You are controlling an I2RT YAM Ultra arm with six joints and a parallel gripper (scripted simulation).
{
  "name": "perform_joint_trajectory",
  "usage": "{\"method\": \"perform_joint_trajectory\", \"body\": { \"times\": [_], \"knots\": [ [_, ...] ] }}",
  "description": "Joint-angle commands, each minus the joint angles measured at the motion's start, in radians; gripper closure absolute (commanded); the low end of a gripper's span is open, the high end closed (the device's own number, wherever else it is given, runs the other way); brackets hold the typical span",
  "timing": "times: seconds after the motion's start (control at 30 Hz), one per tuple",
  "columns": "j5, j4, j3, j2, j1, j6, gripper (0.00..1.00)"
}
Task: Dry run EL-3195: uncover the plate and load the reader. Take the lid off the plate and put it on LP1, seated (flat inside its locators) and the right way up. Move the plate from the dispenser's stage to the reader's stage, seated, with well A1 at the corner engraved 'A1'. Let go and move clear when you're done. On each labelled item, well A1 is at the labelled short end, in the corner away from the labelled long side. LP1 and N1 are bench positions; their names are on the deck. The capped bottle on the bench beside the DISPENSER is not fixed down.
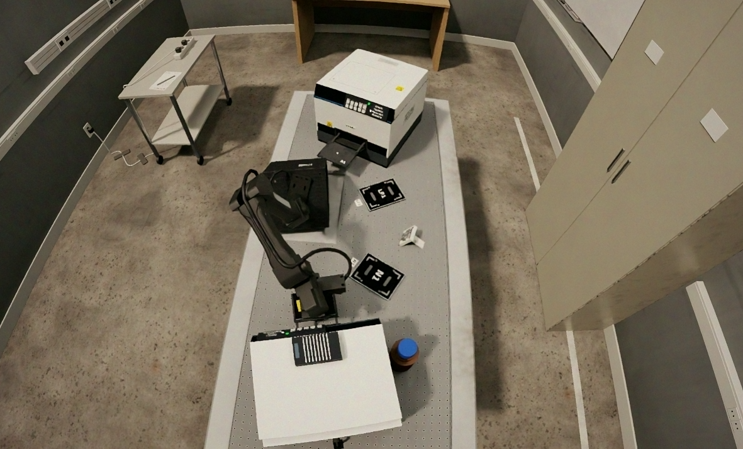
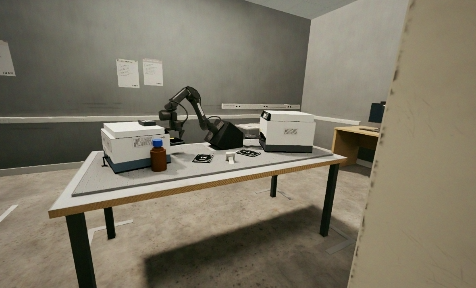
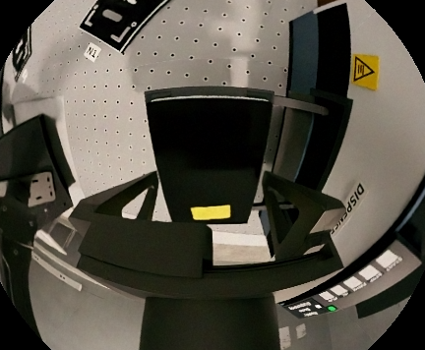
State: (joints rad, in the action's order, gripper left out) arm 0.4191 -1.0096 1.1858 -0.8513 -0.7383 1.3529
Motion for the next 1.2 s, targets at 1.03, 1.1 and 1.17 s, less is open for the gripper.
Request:
{"method": "perform_joint_trajectory", "body": {
  "times": [1.03,1.1,1.17],
  "knots": [
    [-0.01,0.002,0.002,0.003,-0.001,0.002,0.01],
    [-0.01,0.002,0.002,0.003,-0.001,0.002,0.03],
    [-0.01,0.002,0.002,0.003,-0.001,0.002,0.04]
  ]
}}
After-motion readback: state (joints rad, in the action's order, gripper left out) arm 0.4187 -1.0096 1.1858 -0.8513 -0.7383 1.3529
